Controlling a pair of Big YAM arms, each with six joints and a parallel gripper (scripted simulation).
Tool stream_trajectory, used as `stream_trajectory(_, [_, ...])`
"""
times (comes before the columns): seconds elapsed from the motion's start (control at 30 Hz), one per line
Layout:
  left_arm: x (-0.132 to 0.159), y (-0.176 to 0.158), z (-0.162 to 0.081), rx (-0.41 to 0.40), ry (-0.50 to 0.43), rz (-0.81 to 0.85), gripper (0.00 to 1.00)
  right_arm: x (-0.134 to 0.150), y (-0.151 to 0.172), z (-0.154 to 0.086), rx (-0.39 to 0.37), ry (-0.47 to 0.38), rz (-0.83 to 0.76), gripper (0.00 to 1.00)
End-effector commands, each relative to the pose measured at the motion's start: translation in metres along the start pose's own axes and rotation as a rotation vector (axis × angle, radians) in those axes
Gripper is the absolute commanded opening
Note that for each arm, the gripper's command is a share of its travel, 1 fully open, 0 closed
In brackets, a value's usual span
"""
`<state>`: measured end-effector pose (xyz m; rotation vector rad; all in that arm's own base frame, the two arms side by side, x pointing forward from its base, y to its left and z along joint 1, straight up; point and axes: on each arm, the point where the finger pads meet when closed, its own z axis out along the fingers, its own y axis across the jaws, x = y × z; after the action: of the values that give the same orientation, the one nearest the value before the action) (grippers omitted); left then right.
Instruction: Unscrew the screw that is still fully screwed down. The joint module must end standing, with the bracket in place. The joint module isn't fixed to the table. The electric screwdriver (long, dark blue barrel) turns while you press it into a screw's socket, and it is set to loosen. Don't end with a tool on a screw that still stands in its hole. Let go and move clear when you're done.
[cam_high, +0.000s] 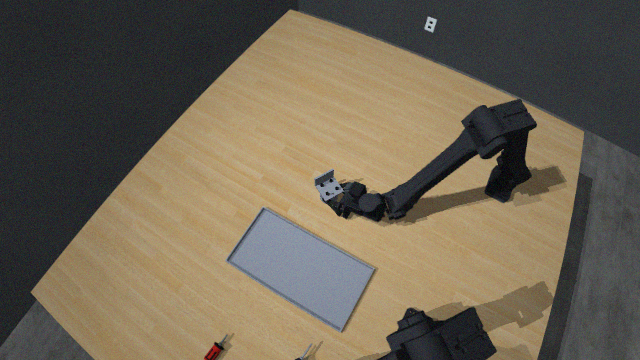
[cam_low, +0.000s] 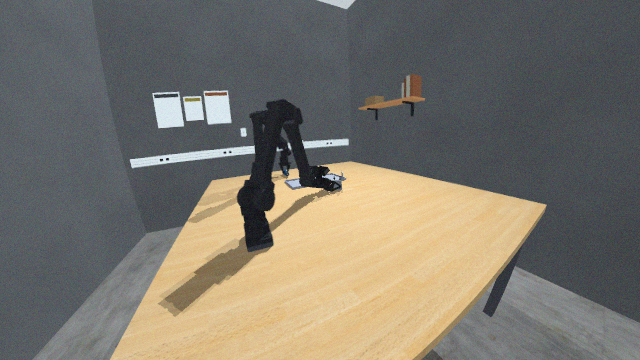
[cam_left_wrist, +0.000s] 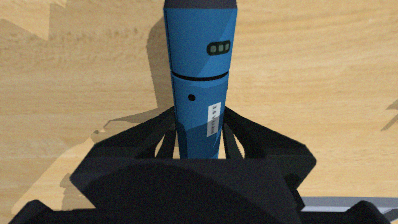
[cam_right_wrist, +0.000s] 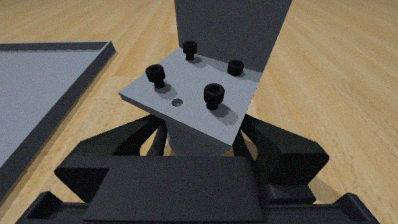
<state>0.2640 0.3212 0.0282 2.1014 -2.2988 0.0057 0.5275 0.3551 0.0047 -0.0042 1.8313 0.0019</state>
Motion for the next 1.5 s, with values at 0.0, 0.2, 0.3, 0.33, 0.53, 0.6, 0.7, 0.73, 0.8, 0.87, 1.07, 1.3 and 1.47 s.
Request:
stream_trajectory(0.0, [-0.027,-0.014,-0.037,0.046,-0.073,-0.017,0.42,-0.002,0.008,0.009,-0.005,-0.009,0.011,0.59])
stream_trajectory(0.2, [-0.026,-0.013,-0.046,0.046,-0.074,-0.017,0.42,-0.002,0.008,0.009,-0.005,-0.009,0.011,0.59])
stream_trajectory(0.3, [-0.026,-0.013,-0.051,0.046,-0.074,-0.017,0.42,-0.002,0.008,0.009,-0.005,-0.009,0.011,0.59])
stream_trajectory(0.33, [-0.026,-0.013,-0.053,0.047,-0.074,-0.017,0.42,-0.002,0.008,0.009,-0.005,-0.009,0.011,0.59])
stream_trajectory(0.53, [-0.025,-0.013,-0.058,0.047,-0.074,-0.017,0.42,-0.002,0.008,0.009,-0.005,-0.009,0.011,0.59])
stream_trajectory(0.6, [-0.025,-0.013,-0.058,0.047,-0.074,-0.017,0.42,-0.002,0.008,0.009,-0.005,-0.009,0.011,0.59])
stream_trajectory(0.7, [-0.025,-0.013,-0.063,0.047,-0.074,-0.017,0.42,-0.002,0.008,0.009,-0.005,-0.009,0.011,0.59])
stream_trajectory(0.73, [-0.025,-0.013,-0.065,0.047,-0.075,-0.017,0.42,-0.002,0.008,0.009,-0.005,-0.009,0.011,0.59])
stream_trajectory(0.8, [-0.025,-0.013,-0.069,0.047,-0.075,-0.017,0.42,-0.002,0.008,0.009,-0.005,-0.009,0.011,0.59])
stream_trajectory(0.87, [-0.025,-0.012,-0.072,0.047,-0.075,-0.017,0.42,-0.002,0.008,0.009,-0.005,-0.009,0.011,0.59])
stream_trajectory(1.07, [-0.024,-0.012,-0.079,0.047,-0.075,-0.017,0.42,-0.002,0.008,0.009,-0.005,-0.009,0.011,0.59])
stream_trajectory(1.3, [-0.024,-0.012,-0.086,0.048,-0.076,-0.017,0.42,-0.002,0.008,0.009,-0.005,-0.009,0.011,0.59])
stream_trajectory(1.47, [-0.023,-0.012,-0.095,0.048,-0.076,-0.017,0.42,-0.002,0.008,0.009,-0.005,-0.009,0.011,0.59])
